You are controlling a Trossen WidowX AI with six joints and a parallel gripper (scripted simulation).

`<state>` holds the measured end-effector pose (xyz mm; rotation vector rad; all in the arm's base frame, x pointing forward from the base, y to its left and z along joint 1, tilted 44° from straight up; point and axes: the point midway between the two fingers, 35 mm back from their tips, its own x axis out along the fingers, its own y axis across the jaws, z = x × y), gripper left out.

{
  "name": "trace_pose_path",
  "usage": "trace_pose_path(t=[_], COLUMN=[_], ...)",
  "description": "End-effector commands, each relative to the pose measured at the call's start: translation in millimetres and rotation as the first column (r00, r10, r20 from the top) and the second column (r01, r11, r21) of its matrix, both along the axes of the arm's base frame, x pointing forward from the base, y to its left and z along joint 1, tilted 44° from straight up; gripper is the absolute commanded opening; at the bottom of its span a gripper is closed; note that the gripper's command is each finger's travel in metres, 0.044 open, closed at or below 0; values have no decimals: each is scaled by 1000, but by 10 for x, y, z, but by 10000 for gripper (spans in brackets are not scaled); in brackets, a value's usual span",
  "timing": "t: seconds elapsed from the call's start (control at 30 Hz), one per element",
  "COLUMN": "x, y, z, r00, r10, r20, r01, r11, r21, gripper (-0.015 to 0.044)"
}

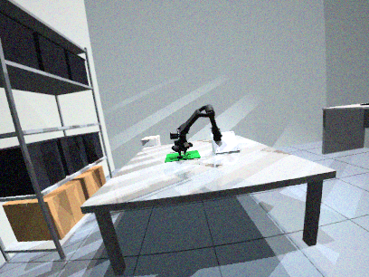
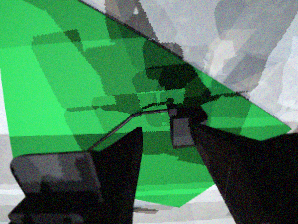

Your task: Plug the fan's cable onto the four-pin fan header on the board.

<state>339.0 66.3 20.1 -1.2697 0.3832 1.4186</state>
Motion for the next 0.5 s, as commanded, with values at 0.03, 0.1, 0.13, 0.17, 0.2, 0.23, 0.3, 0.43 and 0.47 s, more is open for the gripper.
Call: trace_pose_path(t=[0.03, 0.1, 0.13, 0.17, 0.2, 0.23, 0.3, 0.43, 0.47], x=[-15, -14, -13, -13, -12, -12, -12, -12, -12], y=[59, 82, 93, 105, 114, 119, 121, 121, 121], z=[-88, -111, -122, -134, -143, -148, -150, -150, -150], r00=[1000, 1000, 1000, 1000, 1000, 1000, 1000, 1000, 1000], r10=[-5, -5, -5, -5, -5, -5, -5, -5, -5], r20=[-11, -11, -11, -11, -11, -11, -11, -11, -11], r01=[5, 5, 5, 5, 5, 5, 5, 5, 5], r11=[1000, 1000, 1000, 1000, 1000, 1000, 1000, 1000, 1000], r21=[-1, -1, -1, -1, -1, -1, -1, -1, -1], gripper=[210, 210, 210, 210, 210, 210, 210, 210, 210])
